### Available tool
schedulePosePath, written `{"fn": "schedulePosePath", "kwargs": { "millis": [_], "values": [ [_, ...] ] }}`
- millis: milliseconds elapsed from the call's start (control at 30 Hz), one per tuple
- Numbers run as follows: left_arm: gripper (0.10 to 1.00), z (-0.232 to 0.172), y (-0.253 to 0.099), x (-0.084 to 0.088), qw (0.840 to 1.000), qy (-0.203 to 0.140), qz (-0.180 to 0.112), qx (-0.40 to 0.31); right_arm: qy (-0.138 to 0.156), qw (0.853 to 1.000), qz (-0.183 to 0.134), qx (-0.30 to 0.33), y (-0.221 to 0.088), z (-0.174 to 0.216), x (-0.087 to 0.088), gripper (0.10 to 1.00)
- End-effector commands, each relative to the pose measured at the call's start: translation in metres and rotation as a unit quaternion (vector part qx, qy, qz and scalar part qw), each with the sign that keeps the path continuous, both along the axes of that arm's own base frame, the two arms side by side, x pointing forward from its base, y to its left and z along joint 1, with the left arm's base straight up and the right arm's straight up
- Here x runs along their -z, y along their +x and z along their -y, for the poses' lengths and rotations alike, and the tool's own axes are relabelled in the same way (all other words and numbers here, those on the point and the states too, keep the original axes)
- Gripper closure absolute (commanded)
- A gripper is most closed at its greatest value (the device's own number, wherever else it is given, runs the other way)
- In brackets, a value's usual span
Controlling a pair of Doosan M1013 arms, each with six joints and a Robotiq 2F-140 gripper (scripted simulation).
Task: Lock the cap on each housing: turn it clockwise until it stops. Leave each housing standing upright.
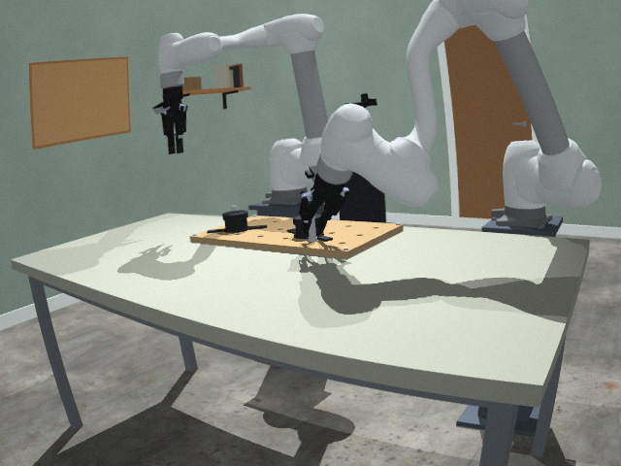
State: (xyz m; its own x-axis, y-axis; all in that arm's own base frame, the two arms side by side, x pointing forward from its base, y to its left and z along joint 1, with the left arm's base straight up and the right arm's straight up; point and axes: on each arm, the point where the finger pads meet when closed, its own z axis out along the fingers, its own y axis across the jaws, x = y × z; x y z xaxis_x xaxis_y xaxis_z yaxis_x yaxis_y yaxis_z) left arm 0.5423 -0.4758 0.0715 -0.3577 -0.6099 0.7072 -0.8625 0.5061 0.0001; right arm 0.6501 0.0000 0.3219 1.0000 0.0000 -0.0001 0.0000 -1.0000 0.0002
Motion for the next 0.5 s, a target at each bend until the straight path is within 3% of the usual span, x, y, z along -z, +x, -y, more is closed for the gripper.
{"fn": "schedulePosePath", "kwargs": {
  "millis": [0, 300, 333, 467],
  "values": [
    [0.759, 0.0009, 0.0002, 0.0001, 1.000, 0.000, 0.001, 0.000, 0.000, 1.000, 0.001, 0.000, 0.0002, -0.0001, -0.0008, 0.770],
    [0.759, -0.0001, 0.0006, -0.0011, 1.000, 0.000, 0.001, -0.001, 0.000, 1.000, 0.001, 0.000, 0.0002, -0.0001, -0.0008, 0.770],
    [0.999, -0.0001, 0.0006, -0.0011, 1.000, 0.000, 0.001, 0.000, 0.000, 1.000, 0.001, 0.000, 0.0002, -0.0001, -0.0008, 0.770],
    [0.999, -0.0001, 0.0006, -0.0011, 1.000, 0.000, 0.001, 0.000, 0.000, 1.000, 0.001, 0.000, 0.0002, -0.0001, -0.0008, 0.770]
  ]
}}
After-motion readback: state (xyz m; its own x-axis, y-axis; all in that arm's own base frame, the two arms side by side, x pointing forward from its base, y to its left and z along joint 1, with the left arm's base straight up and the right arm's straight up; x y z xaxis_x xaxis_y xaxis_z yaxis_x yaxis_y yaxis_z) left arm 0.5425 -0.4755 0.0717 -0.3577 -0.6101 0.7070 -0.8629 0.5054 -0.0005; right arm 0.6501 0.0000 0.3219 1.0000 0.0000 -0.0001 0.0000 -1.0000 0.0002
